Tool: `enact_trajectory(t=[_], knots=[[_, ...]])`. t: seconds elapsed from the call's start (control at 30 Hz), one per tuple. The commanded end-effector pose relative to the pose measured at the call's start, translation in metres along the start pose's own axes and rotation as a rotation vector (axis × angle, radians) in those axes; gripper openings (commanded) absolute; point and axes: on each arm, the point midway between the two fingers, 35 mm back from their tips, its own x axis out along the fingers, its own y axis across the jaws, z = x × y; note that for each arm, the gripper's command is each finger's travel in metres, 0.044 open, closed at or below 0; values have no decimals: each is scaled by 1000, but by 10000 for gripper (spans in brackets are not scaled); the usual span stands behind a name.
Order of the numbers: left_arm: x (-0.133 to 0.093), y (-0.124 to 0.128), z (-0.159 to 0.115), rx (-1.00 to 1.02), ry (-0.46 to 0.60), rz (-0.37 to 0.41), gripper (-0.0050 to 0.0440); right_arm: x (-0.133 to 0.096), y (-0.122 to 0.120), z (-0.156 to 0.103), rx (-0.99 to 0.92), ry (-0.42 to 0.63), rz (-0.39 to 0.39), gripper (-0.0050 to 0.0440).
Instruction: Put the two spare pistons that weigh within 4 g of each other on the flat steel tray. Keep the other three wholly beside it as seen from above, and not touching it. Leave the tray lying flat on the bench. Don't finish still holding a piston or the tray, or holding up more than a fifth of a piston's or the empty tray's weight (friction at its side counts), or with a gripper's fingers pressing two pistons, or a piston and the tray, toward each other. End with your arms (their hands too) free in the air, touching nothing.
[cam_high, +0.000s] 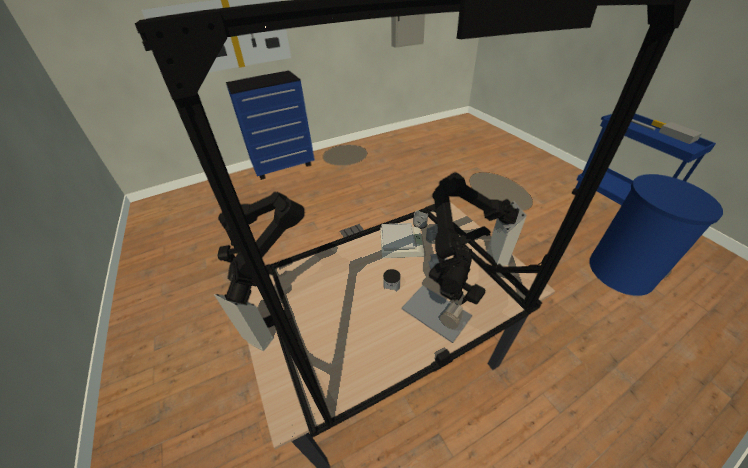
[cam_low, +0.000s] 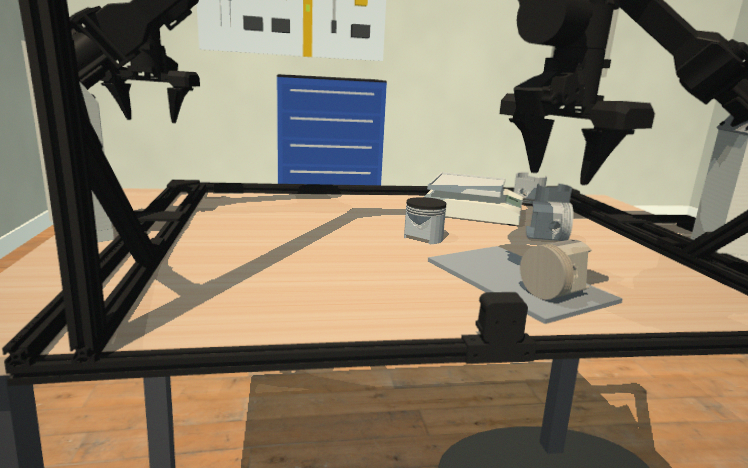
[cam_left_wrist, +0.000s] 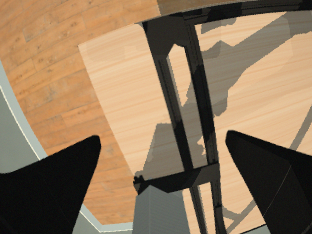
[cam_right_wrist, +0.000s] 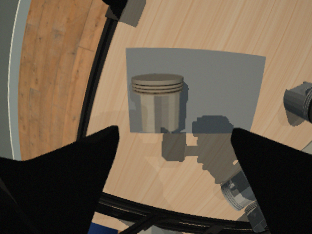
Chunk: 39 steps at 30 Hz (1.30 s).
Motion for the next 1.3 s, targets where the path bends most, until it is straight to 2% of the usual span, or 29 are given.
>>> enact_trajectory(t=[0.0,0.13,0.63,0.7,1.2,1.27], knots=[[0,0,0,0,0,-2,440,8,-13,-5,63,58,9,378],[0,0,0,0,0,-2,440,13,-21,-9,72,67,11,378],[0,0,0,0,0,-2,440,48,-77,-44,199,181,47,378],[0,0,0,0,0,-2,440,48,-77,-44,199,181,47,378],[0,0,0,0,0,-2,440,68,-132,-91,351,259,87,378],[0,0,0,0,0,-2,440,68,-132,-91,351,259,87,378]])
